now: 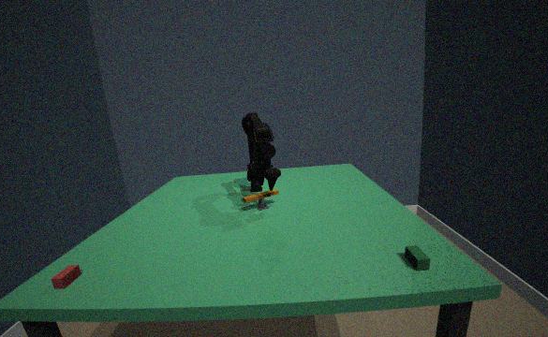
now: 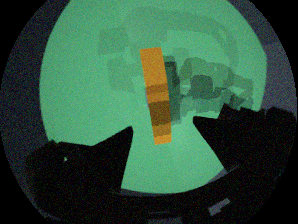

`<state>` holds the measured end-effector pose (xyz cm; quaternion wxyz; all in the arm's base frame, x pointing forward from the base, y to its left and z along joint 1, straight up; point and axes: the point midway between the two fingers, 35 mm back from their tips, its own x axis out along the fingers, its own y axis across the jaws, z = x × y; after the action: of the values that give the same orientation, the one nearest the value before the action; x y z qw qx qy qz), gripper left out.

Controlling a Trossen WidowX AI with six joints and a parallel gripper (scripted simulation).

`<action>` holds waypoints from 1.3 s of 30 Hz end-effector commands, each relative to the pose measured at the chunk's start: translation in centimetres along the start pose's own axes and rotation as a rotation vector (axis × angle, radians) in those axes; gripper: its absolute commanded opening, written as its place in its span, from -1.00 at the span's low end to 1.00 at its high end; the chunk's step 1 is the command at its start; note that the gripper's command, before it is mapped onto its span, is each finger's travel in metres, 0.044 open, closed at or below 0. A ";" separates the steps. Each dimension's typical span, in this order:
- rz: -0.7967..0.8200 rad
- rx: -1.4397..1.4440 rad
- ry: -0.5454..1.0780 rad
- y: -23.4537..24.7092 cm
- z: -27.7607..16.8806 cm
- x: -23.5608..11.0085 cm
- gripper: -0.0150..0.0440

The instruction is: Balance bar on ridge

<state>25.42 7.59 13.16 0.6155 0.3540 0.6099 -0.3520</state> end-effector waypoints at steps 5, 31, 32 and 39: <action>0.019 0.000 -0.004 -0.3 0.0 -6.7 1.00; 0.019 0.000 -0.004 -0.3 0.0 -6.7 1.00; 0.019 0.000 -0.004 -0.3 0.0 -6.7 1.00; 0.019 0.000 -0.004 -0.3 0.0 -6.7 1.00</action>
<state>25.15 7.52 19.78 0.6203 0.3590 0.6052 -0.3465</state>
